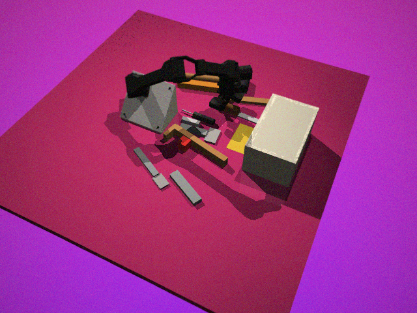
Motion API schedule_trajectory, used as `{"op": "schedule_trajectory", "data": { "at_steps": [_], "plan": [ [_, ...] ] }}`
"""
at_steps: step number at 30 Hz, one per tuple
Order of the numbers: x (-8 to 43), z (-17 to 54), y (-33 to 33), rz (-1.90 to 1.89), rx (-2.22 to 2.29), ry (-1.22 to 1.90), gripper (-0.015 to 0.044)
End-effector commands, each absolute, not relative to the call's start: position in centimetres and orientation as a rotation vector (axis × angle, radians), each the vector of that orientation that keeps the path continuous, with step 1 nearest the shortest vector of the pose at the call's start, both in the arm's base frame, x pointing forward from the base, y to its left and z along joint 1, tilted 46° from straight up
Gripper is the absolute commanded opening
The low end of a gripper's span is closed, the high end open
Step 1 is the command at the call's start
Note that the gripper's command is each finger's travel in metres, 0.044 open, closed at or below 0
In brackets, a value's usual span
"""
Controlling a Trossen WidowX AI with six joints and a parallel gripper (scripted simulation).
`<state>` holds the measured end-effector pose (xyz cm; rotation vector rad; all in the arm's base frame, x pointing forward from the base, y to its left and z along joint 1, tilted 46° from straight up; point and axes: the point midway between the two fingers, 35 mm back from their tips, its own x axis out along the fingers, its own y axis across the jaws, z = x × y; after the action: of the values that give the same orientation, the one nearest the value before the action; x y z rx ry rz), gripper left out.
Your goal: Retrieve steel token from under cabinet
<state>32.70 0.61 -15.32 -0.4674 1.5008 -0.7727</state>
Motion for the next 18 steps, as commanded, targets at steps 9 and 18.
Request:
{"op": "schedule_trajectory", "data": {
  "at_steps": [9,18],
  "plan": [
    [34.2,-15.3,0.4,-0.769,-0.467,1.500,0.0000],
    [35.1,-15.3,0.3,-0.769,-0.467,1.500,0.0000]
  ]
}}
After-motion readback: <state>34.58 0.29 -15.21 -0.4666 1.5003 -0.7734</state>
